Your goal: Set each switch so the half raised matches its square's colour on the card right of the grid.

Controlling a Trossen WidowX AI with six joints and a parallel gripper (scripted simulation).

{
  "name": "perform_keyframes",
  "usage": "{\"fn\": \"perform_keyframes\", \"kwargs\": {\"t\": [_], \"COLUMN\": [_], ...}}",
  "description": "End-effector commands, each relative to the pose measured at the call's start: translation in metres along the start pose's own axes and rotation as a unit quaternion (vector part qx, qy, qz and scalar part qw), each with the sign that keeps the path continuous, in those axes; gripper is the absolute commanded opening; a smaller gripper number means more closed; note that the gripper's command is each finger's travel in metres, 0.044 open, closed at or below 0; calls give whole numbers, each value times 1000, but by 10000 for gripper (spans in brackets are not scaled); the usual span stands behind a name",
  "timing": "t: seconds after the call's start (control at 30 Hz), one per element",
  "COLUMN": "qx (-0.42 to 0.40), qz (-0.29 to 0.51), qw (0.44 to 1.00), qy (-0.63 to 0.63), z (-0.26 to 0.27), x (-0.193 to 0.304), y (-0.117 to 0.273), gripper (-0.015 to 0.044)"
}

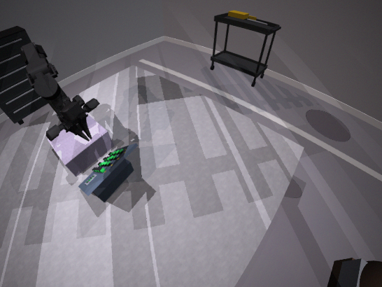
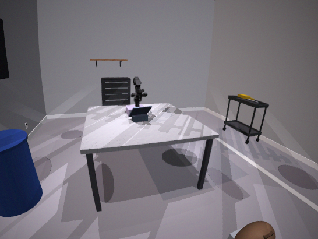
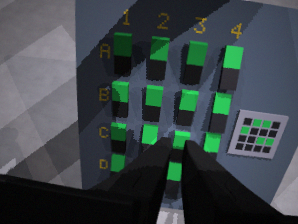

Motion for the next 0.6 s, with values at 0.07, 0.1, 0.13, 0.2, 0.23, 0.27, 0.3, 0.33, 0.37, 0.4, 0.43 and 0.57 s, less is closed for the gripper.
{"fn": "perform_keyframes", "kwargs": {"t": [0.07,0.1,0.13,0.2,0.23,0.27,0.3,0.33,0.37,0.4,0.43,0.57], "qx": [1,0,0,0,0,0,0,-1,-1,-2,-2,-2], "qz": [-28,-32,-33,-33,-33,-32,-31,-28,-25,-23,-21,-21], "qw": [1000,999,999,999,999,999,999,1000,1000,1000,1000,1000], "qy": [-7,-8,-8,-8,-8,-8,-8,-8,-8,-8,-8,-8], "z": [34,38,39,39,39,39,39,39,39,39,39,39], "x": [-28,-31,-31,-31,-31,-32,-33,-34,-35,-36,-37,-37], "y": [-23,-25,-25,-25,-25,-27,-31,-38,-47,-54,-59,-60], "gripper": [0,0,0,0,0,0,0,0,0,0,0,0]}}
Point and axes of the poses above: the point midway between the two fingers, 35 mm back from their tips, its own y axis back along the fingers, its own z axis across the jaws, x = y × z, the point moved 9 cm from there along y, back along the fingers, and after that the axes turned 11 degrees about y, right-handed, at the moved point
